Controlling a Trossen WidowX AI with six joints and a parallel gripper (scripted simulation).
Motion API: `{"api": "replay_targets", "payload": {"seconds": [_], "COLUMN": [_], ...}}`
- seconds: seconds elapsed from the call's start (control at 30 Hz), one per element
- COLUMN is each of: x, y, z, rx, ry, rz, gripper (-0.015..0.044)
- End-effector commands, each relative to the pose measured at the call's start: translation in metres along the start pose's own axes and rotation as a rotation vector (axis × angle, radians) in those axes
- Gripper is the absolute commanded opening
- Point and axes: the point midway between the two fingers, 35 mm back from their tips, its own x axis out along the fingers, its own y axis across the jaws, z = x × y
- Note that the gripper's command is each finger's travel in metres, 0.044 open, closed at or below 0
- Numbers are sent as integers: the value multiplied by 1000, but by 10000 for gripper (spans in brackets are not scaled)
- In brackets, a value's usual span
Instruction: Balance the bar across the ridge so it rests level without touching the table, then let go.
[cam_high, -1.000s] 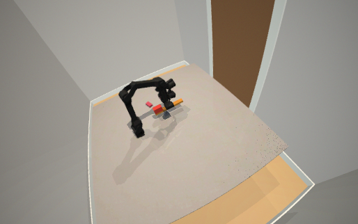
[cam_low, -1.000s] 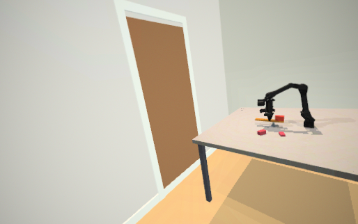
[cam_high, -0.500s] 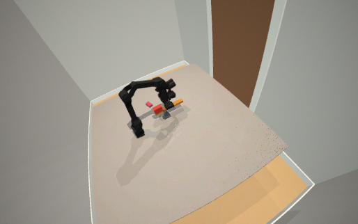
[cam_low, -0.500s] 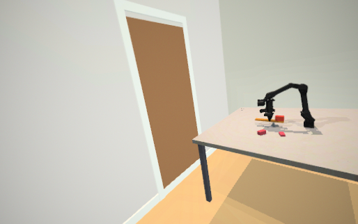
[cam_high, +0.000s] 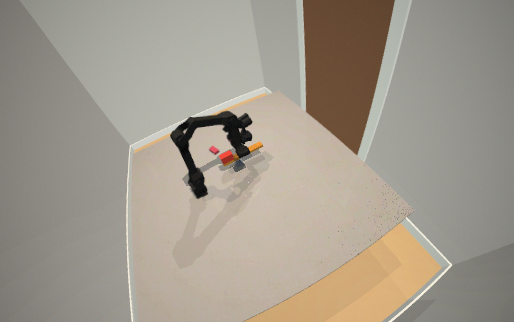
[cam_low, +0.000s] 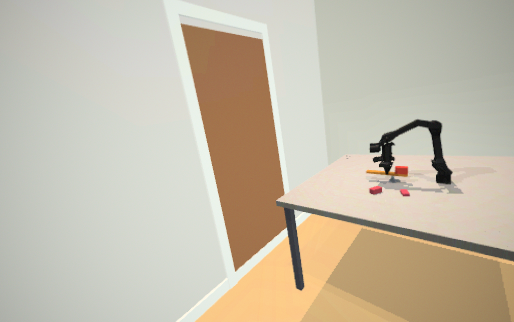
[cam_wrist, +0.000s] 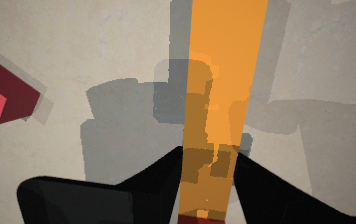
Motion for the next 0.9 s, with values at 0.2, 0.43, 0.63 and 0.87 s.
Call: {"api": "replay_targets", "payload": {"seconds": [0.2,0.43,0.63,0.87], "x": [1,2,2,3], "y": [0,0,0,0], "z": [0,0,0,0], "rx": [3,3,3,3], "ry": [-1,-1,-1,-1], "rz": [-3,-3,-3,-3], "gripper": [0,0,0,0]}}
